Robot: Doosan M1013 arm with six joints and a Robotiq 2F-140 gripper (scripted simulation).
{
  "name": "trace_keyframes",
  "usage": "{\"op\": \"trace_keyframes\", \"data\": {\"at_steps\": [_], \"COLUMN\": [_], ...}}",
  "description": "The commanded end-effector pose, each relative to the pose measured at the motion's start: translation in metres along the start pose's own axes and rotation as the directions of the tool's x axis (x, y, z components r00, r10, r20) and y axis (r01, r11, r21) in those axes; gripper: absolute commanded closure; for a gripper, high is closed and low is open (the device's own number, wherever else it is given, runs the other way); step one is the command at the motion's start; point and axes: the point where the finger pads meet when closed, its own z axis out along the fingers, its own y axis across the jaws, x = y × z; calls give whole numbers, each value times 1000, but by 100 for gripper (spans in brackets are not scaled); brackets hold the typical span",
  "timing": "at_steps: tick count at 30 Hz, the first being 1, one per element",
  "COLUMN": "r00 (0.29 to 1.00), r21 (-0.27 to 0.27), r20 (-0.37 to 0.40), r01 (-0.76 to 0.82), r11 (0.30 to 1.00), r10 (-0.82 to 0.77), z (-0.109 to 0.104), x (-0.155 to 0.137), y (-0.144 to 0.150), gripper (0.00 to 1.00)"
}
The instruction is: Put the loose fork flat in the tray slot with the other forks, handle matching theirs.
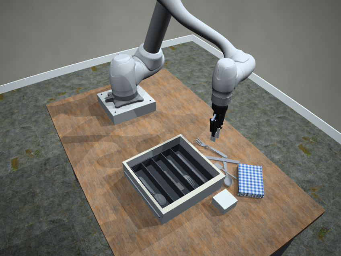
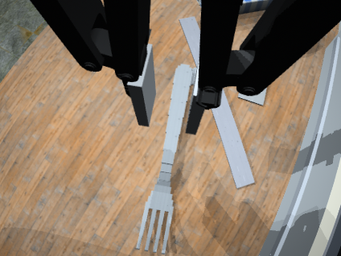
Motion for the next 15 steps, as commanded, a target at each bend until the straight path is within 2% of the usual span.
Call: {"op": "trace_keyframes", "data": {"at_steps": [1,15], "r00": [1000,1000], "r21": [-3,-3], "r20": [-9,-9], "r01": [-3,-3], "r11": [1000,1000], "r10": [3,3], "z": [1,6], "x": [2,2], "y": [-2,-2], "gripper": [82,82]}}
